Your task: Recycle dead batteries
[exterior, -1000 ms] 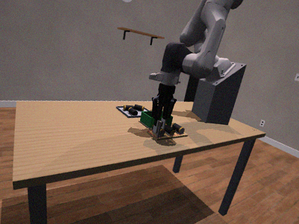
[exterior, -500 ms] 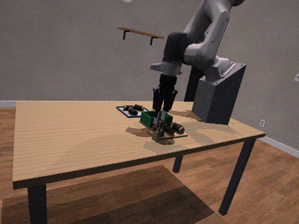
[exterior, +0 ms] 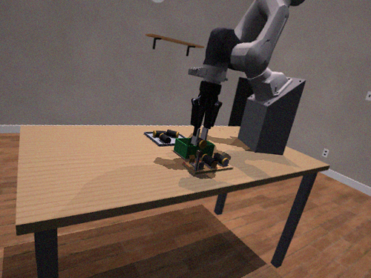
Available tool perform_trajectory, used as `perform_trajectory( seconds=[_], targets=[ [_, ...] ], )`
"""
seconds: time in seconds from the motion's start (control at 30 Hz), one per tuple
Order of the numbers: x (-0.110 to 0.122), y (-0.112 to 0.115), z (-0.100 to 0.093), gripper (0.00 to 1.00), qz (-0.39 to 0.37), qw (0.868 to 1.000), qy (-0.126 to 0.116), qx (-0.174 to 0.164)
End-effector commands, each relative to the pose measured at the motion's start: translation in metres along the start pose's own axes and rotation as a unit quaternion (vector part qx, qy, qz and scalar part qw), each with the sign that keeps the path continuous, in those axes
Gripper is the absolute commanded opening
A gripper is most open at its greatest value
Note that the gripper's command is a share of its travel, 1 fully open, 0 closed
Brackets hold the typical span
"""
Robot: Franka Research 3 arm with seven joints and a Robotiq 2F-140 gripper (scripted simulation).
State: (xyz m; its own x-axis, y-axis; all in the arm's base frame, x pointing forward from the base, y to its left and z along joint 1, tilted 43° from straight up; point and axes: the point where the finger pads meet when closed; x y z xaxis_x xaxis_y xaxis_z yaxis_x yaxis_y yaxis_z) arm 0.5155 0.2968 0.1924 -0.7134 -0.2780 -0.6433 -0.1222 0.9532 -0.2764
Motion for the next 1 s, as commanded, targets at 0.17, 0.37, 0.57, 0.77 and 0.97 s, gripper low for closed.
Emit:
perform_trajectory(
  seconds=[0.17, 0.37, 0.57, 0.77, 0.97],
  targets=[
    [0.0068, 0.0024, -0.0249, 0.16, 0.013, 1.000, 0.011, -0.001],
    [0.0068, 0.0024, -0.0249, 0.16, 0.015, 1.000, 0.011, -0.001],
    [0.0068, 0.0024, -0.0249, 0.16, 0.030, 0.999, 0.011, -0.001],
    [0.0068, 0.0024, -0.0249, 0.16, 0.032, 0.999, 0.011, -0.001],
    [0.0069, 0.0022, -0.0249, 0.16, 0.032, 0.999, 0.011, -0.001]
  ],
)
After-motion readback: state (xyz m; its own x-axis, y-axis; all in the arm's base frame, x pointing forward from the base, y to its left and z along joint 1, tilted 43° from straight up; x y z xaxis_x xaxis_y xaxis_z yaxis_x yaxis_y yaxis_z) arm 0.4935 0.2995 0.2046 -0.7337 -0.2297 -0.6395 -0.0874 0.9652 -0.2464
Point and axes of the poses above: the point where the finger pads meet when closed, its own z axis out along the fingers, its own x axis across the jaws, y = z × x
